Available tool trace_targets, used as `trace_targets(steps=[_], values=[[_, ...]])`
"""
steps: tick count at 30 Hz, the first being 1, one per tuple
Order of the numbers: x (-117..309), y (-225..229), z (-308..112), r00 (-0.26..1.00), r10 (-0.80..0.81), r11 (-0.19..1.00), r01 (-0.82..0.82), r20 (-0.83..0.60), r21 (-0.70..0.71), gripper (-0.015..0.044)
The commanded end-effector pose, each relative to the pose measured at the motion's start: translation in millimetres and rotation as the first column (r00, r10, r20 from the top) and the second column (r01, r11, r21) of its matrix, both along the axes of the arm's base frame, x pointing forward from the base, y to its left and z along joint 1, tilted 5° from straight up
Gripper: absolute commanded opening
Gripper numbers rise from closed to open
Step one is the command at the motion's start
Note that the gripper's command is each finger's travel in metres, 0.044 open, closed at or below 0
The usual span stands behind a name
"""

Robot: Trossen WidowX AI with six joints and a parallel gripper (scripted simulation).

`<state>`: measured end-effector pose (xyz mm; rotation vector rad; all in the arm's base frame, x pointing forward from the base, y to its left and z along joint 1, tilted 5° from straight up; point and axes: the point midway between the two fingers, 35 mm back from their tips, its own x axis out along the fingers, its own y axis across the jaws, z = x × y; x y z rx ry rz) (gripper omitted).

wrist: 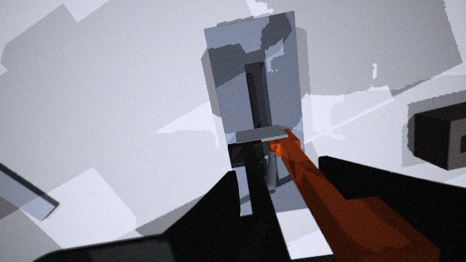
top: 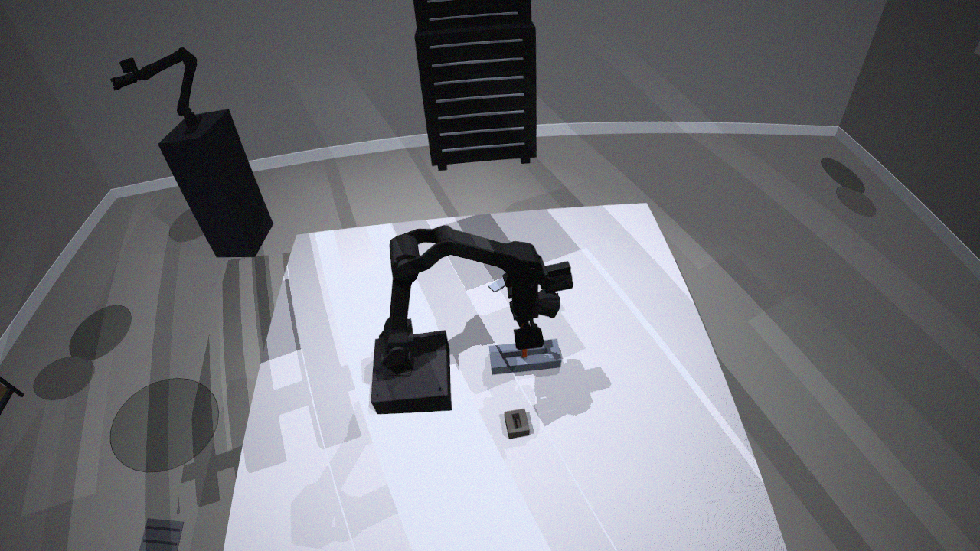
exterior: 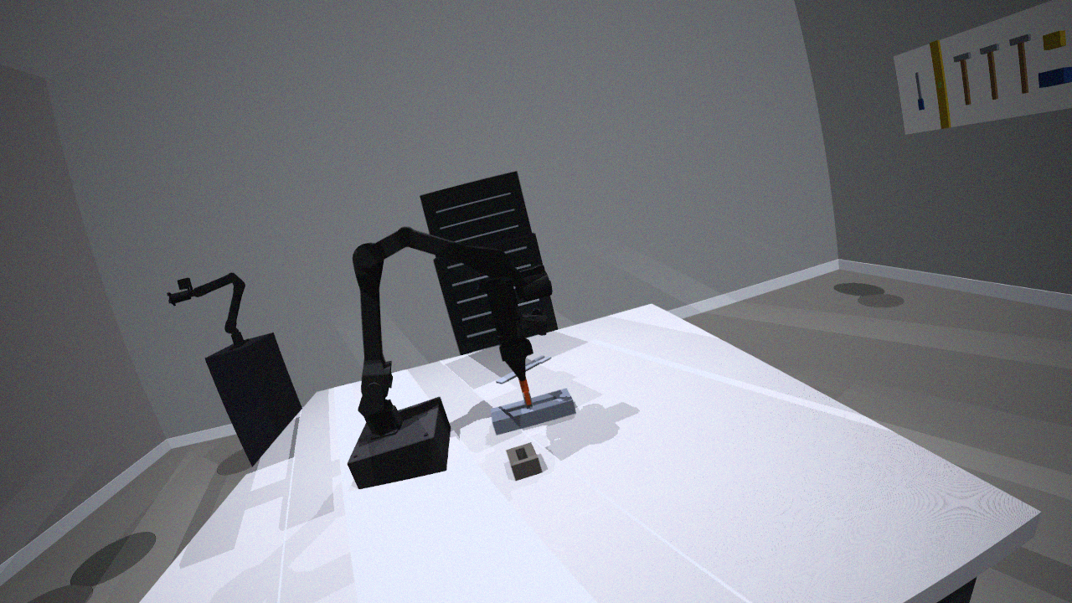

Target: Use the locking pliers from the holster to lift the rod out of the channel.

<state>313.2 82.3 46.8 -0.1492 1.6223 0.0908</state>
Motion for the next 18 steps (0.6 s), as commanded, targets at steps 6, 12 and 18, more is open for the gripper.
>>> trace_targets(steps=[6, 12, 18], values=[[3, 3, 12, 1.0, -0.003, 1.0, 0.003, 0.011, 0.002, 0.0101], [3, 5, 18, 1.0, -0.002, 1.0, 0.002, 0.011, 0.001, 0.0101], [3, 6, 23, 1.0, -0.001, 1.0, 0.001, 0.011, -0.001, 0.0101]])
